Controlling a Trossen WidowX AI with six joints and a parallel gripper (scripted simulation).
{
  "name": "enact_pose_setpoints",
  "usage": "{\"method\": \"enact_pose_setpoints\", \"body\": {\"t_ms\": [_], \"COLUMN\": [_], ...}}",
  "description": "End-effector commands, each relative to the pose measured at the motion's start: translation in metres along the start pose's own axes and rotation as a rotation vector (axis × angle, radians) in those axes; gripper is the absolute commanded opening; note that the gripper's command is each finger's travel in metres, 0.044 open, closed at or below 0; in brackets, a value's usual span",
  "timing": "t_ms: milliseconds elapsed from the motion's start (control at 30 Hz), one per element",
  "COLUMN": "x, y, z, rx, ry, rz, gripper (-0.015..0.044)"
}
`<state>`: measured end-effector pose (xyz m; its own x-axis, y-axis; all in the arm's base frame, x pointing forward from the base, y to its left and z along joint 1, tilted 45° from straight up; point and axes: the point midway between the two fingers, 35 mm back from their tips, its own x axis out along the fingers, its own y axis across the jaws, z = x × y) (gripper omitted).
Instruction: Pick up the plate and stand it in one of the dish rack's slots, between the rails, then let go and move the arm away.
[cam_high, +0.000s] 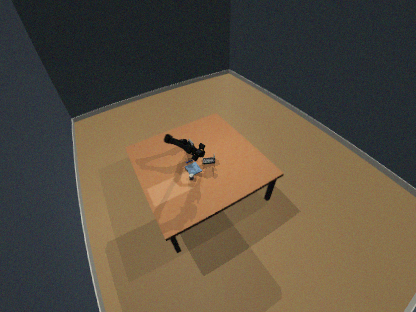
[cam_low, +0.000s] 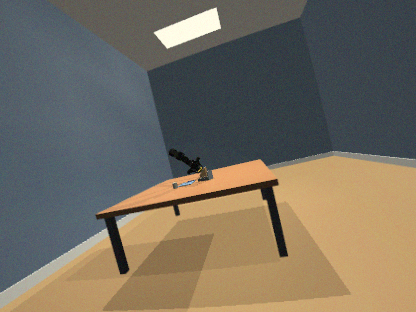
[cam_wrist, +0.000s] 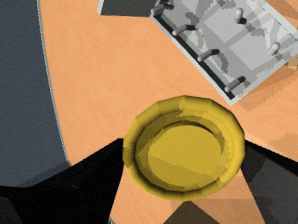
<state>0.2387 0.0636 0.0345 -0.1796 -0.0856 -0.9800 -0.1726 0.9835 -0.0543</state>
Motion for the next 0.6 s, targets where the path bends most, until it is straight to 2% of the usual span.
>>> {"method": "enact_pose_setpoints", "body": {"t_ms": [0,567], "x": [0.004,0.018], "y": [-0.002,-0.015], "z": [0.001,0.008], "rx": [-0.090,-0.419], "ry": [-0.038,-0.257], "rz": [0.078,0.277], "gripper": [0.0000,0.0000]}}
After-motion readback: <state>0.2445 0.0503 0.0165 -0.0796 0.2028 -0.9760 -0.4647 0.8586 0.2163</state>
